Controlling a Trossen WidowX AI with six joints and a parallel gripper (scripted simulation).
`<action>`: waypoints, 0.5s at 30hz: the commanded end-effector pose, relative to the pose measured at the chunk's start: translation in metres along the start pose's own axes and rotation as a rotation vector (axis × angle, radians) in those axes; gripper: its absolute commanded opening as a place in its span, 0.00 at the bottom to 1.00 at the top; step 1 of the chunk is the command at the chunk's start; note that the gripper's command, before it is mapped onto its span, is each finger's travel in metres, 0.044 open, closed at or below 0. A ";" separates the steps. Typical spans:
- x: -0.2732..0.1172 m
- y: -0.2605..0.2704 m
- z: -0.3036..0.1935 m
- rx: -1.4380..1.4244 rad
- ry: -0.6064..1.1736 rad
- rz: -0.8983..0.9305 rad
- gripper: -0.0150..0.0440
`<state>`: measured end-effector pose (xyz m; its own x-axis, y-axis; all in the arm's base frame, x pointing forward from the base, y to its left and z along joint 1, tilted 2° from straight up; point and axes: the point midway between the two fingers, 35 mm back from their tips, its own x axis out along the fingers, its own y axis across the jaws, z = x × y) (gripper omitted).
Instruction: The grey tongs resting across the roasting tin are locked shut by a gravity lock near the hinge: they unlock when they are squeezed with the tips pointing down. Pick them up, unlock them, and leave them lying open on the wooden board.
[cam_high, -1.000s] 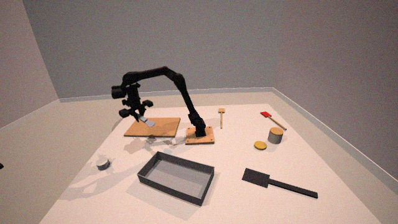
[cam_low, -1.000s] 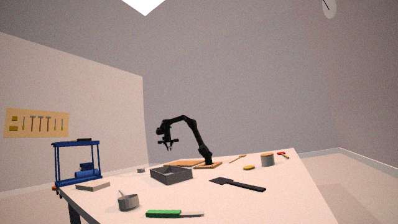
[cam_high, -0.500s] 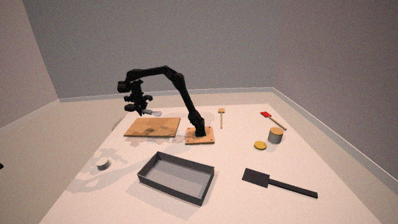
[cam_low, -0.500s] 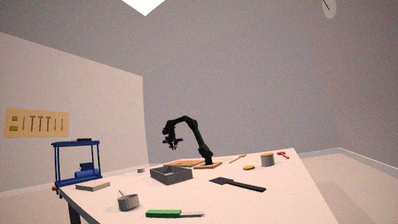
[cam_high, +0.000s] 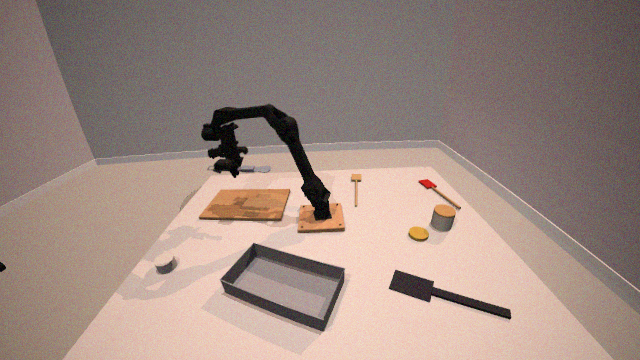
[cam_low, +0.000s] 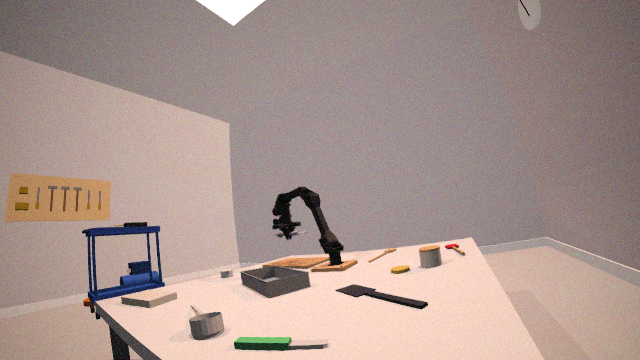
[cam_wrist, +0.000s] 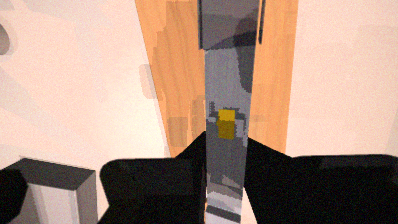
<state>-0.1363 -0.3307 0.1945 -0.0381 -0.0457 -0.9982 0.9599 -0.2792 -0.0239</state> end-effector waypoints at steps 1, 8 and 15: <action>-0.003 -0.017 0.000 -0.065 -0.008 0.002 0.00; -0.003 -0.025 -0.001 -0.093 -0.008 0.001 0.00; -0.003 -0.025 0.000 -0.086 -0.037 0.005 0.00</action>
<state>-0.1606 -0.3234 0.1963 -0.0426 -0.0604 -0.9973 0.9805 -0.1942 -0.0301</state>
